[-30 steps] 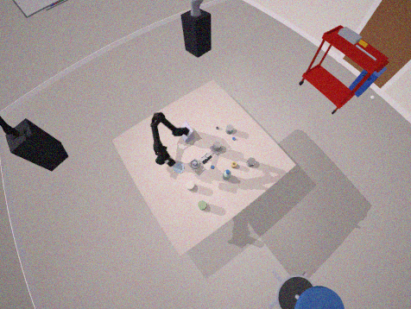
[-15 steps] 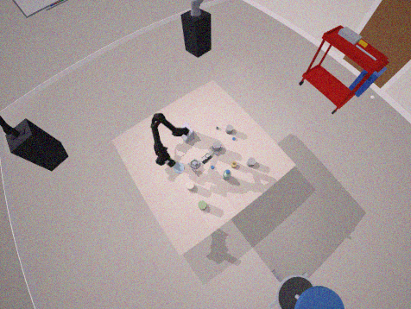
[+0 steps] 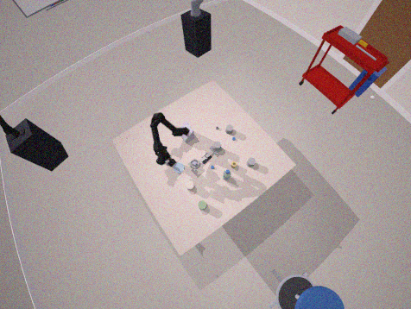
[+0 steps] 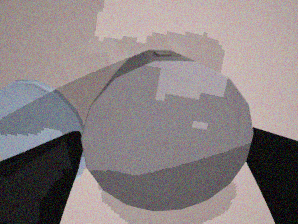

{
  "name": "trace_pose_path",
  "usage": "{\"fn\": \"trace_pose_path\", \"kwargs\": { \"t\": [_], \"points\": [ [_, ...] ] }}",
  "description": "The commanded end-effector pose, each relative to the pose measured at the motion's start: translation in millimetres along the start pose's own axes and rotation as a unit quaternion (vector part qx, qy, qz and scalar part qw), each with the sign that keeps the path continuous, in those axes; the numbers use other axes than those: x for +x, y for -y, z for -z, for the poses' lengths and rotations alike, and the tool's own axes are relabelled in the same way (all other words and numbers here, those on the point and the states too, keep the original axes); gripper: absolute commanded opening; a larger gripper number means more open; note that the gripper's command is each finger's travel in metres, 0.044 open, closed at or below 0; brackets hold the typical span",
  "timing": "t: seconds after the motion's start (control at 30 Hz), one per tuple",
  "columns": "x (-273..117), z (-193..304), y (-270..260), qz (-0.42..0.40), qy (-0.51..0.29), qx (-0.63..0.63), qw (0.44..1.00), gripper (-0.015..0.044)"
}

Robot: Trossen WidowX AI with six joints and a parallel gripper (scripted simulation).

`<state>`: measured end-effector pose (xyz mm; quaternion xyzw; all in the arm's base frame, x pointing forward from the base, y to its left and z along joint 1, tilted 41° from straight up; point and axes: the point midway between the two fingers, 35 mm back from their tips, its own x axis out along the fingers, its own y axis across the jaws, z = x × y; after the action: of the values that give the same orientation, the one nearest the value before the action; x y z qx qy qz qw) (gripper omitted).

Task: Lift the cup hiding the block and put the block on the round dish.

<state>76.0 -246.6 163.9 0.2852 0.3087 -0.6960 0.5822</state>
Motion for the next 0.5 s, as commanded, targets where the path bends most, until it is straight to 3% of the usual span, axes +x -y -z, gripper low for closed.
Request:
{"fn": "trace_pose_path", "kwargs": {
  "t": [0.0, 0.17, 0.4, 0.47],
  "points": [
    [-34.4, -3.2, 1.0, -0.006, 0.01, 0.004, 1.0, 0.044],
    [-36.2, -3.0, 1.3, -0.006, 0.01, 0.004, 1.0, 0.044],
    [-48.1, -9.2, -37.4, -0.041, 0.02, -0.022, 0.999, 0.026],
    [-48.4, -4.9, -47.9, -0.042, 0.012, -0.024, 0.999, 0.026]
  ]
}}
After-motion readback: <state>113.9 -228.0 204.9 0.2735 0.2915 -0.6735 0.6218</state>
